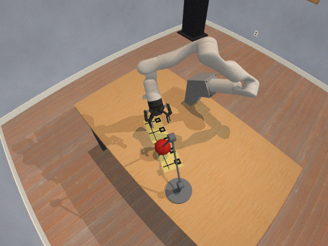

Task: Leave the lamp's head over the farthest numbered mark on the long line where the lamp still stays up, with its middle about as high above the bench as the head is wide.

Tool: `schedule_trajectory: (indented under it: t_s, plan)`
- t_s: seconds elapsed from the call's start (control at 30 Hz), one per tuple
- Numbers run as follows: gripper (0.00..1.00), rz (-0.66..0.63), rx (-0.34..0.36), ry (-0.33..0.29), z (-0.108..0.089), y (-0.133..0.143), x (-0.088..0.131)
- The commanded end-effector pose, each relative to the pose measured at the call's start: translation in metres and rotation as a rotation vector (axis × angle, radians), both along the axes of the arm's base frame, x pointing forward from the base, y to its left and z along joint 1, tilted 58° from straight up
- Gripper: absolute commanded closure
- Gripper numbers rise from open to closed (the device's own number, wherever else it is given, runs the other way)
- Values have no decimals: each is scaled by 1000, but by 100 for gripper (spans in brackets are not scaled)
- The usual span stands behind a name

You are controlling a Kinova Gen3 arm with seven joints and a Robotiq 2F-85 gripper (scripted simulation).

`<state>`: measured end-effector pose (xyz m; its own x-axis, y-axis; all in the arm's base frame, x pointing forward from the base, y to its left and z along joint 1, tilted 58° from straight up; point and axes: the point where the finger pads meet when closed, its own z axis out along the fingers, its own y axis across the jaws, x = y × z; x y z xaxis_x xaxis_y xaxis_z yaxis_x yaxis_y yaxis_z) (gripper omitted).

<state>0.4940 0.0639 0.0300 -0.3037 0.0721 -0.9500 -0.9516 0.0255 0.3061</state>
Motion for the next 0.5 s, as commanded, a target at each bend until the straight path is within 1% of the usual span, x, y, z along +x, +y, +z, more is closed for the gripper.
schedule_trajectory:
  t_s: [0.0,0.47]
  plan:
    - [0,0,-1,-2,1,2,1]
    - [0,-2,-1,-1,0,-1,1]
